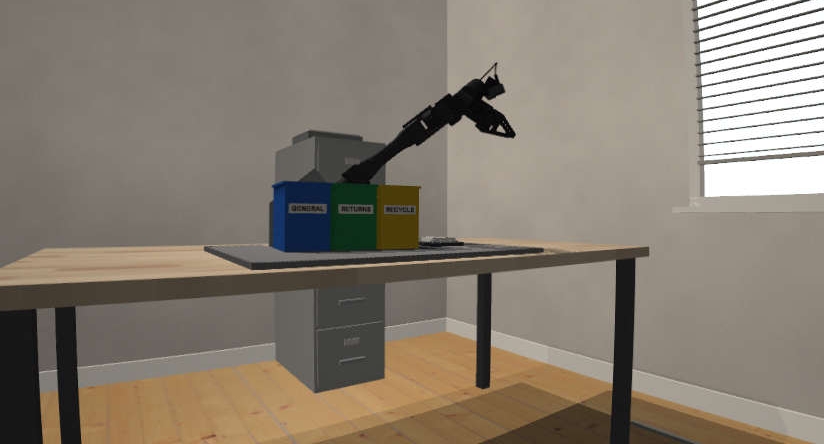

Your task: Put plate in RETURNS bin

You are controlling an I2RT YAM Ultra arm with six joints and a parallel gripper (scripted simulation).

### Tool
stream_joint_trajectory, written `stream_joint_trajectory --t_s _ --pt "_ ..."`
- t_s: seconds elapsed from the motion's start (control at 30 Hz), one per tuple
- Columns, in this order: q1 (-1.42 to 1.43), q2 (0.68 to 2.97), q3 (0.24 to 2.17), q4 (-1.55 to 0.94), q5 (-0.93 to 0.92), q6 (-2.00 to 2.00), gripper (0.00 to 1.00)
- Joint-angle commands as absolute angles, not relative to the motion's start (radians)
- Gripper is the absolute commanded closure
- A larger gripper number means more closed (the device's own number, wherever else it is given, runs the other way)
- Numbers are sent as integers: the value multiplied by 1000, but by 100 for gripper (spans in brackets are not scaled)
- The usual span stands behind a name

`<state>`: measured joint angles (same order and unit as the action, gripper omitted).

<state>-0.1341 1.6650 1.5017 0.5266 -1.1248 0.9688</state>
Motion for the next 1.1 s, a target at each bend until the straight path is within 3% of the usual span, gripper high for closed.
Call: stream_joint_trajectory --t_s 0.0,0.27,1.07 --pt "-151 1650 1539 387 -1091 905 0" --pt "-114 1564 1486 90 -1058 759 0" --pt "-90 1496 1483 -366 -1009 547 0"
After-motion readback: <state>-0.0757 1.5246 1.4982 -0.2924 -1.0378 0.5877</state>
